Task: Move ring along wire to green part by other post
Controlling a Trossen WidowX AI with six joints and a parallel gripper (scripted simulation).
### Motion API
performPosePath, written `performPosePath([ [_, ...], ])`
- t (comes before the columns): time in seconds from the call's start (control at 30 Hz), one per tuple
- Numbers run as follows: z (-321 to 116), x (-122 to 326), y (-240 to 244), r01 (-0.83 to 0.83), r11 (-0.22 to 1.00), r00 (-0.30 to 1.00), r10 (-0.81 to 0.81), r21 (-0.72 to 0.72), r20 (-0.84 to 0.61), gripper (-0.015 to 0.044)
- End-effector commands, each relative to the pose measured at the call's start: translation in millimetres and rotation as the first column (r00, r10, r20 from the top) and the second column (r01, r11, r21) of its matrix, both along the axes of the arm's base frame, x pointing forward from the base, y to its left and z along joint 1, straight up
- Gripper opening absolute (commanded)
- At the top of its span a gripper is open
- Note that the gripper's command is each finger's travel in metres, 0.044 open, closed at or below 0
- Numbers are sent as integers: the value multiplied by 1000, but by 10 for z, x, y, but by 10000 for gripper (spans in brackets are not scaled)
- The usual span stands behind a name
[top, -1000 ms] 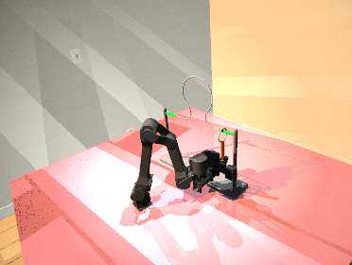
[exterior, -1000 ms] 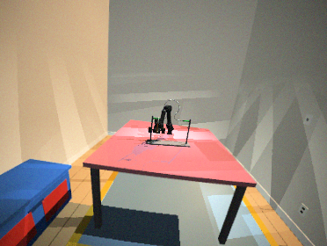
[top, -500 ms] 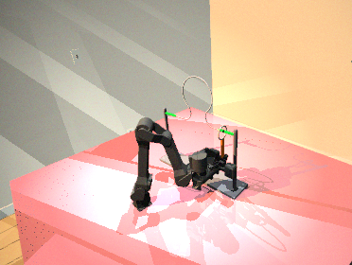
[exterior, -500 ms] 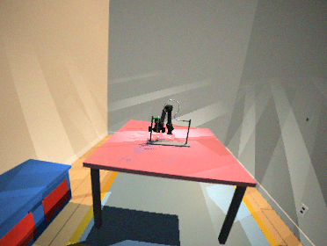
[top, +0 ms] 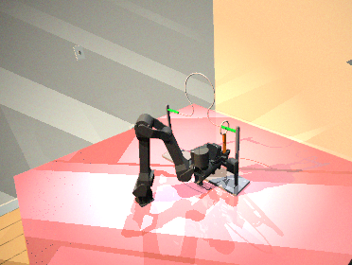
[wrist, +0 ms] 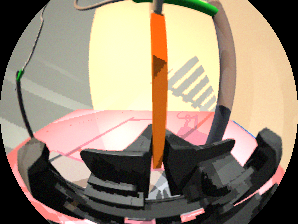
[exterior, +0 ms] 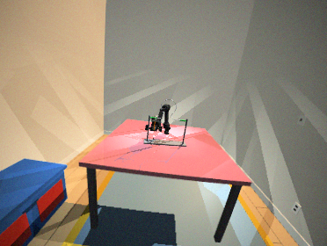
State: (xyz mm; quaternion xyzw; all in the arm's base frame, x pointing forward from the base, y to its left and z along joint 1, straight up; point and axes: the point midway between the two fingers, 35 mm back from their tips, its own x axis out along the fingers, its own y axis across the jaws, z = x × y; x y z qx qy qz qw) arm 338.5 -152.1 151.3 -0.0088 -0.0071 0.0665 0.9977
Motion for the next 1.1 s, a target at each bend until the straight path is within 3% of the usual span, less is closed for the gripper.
performPosePath([
  [0.0, 5, 3, -6, 3, 1000, 1000, -3, 4, 0, -150],
  [1.07, 1, -31, 283, 1, 1000, 1000, -1, 19, -3, -150],
])
